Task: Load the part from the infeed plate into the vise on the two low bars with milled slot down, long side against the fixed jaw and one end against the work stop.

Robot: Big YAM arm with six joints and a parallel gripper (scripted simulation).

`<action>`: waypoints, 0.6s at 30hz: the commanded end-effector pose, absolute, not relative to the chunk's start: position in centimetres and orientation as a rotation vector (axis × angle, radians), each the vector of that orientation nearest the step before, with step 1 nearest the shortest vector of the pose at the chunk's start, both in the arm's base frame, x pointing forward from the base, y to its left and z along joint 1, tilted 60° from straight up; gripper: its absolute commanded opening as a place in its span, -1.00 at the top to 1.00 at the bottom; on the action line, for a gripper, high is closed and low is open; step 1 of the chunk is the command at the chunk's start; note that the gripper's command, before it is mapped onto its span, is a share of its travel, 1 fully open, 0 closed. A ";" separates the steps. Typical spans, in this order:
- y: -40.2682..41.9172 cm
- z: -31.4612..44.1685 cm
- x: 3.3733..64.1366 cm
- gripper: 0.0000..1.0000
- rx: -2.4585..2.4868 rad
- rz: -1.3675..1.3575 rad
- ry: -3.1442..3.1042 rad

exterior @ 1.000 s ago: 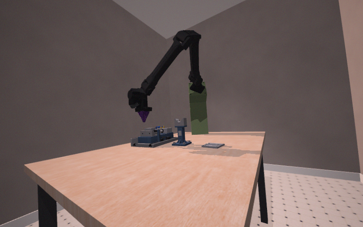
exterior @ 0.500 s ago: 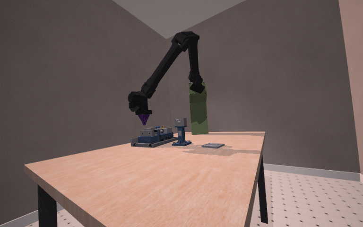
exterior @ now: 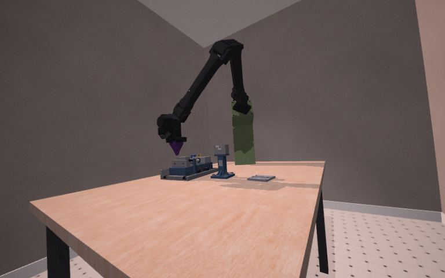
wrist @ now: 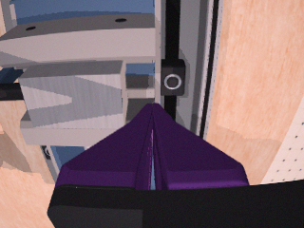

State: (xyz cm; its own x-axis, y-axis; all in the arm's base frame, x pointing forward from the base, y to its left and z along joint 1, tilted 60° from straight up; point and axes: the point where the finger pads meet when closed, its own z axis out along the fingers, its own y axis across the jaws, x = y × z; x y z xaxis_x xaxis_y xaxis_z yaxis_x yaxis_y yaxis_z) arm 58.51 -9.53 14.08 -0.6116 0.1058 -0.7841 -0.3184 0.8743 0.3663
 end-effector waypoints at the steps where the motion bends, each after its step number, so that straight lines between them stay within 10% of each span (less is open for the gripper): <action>1: -8.3 13.9 59.4 1.00 -0.166 0.618 2.146; 18: -8.2 14.3 59.4 1.00 -0.169 0.614 2.140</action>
State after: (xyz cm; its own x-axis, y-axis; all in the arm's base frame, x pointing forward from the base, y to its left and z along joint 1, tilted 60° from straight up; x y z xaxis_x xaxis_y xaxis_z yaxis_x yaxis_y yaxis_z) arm 58.57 -9.47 13.96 -0.6131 0.1081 -0.7826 -0.3168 0.8738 0.3689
